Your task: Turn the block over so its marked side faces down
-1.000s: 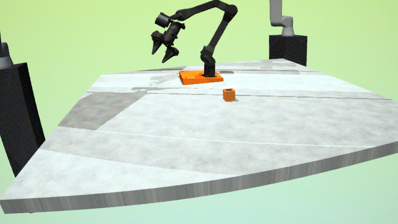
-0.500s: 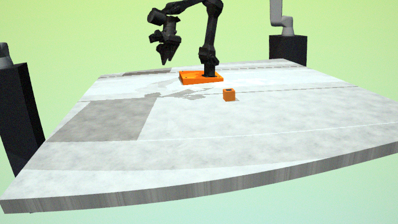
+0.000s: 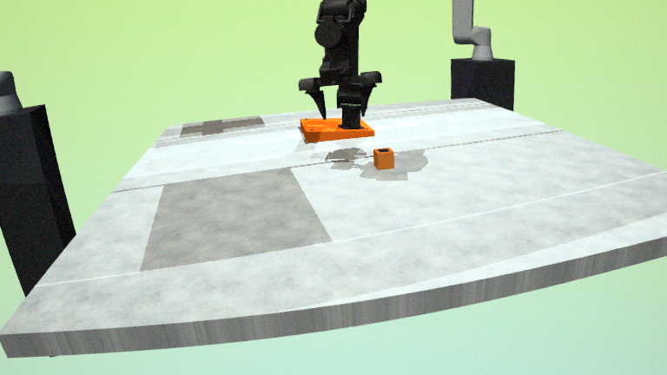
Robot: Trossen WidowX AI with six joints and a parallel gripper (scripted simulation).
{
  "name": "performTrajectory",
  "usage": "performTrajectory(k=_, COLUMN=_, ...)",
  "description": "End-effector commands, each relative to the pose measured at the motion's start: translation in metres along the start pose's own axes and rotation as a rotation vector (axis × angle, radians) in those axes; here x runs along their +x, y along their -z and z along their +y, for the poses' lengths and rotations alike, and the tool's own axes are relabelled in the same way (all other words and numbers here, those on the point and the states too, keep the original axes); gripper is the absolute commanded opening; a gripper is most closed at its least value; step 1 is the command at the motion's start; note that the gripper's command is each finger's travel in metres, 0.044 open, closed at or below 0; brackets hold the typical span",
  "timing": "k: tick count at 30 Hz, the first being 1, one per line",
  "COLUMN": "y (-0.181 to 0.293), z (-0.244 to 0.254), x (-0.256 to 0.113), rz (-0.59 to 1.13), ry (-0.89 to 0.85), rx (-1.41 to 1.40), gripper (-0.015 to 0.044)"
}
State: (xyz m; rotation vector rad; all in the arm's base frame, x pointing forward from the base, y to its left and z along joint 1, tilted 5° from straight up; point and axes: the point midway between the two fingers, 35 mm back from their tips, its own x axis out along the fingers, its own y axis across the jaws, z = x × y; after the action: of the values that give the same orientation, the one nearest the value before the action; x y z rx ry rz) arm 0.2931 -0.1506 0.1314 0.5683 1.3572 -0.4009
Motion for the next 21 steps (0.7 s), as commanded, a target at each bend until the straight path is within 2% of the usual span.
performTrajectory(k=1, y=0.006, z=0.059, x=0.012, rz=0.09, ry=0.024, rx=-0.273, gripper=0.044)
performTrajectory(k=5, y=0.016, z=0.092, x=0.019, rz=0.14, ry=0.039, rx=-0.43, gripper=0.044)
performTrajectory(k=11, y=0.016, z=0.091, x=0.021, rz=0.14, ry=0.039, rx=-0.43, gripper=0.044)
performTrajectory(k=15, y=0.02, z=0.089, x=0.052, rz=0.14, ry=0.039, rx=-0.43, gripper=0.044)
performTrajectory(k=21, y=0.02, z=0.089, x=0.055, rz=0.14, ry=0.039, rx=-0.43, gripper=0.044)
